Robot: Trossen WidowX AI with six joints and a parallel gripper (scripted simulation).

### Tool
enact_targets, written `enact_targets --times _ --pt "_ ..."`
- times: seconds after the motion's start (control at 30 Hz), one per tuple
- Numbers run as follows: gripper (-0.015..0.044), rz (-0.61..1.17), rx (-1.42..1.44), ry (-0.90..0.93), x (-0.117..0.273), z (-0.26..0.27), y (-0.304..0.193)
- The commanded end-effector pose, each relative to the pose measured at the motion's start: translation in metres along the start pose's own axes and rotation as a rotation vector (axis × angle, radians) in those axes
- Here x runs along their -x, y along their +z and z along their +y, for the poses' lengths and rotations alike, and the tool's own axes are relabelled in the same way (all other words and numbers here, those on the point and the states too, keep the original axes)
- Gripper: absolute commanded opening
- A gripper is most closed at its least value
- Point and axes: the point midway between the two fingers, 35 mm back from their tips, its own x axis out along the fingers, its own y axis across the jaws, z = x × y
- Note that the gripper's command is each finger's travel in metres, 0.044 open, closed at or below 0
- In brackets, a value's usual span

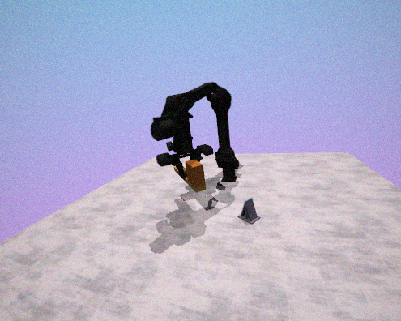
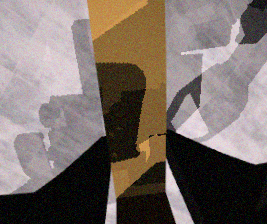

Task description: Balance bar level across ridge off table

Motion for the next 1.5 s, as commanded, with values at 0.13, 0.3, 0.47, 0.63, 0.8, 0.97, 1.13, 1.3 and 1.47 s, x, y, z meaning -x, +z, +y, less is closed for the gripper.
enact_targets --times 0.13,0.3,0.47,0.63,0.8,0.97,1.13,1.3,1.47 --pt "0.0000 0.008 0.010 0.020 0.012 -0.003 -0.009" --pt "0.0000 0.009 0.035 0.020 0.012 -0.011 -0.025" --pt "0.0000 0.011 0.060 0.019 0.012 -0.020 -0.042" --pt "0.0000 0.012 0.084 0.018 0.013 -0.030 -0.057" --pt "0.0000 0.013 0.109 0.017 0.013 -0.041 -0.073" --pt "0.0000 0.015 0.134 0.016 0.013 -0.054 -0.087" --pt "0.0000 0.016 0.159 0.015 0.014 -0.067 -0.101" --pt "0.0000 0.017 0.184 0.014 0.014 -0.080 -0.113" --pt "0.0000 0.018 0.209 0.013 0.015 -0.095 -0.125"
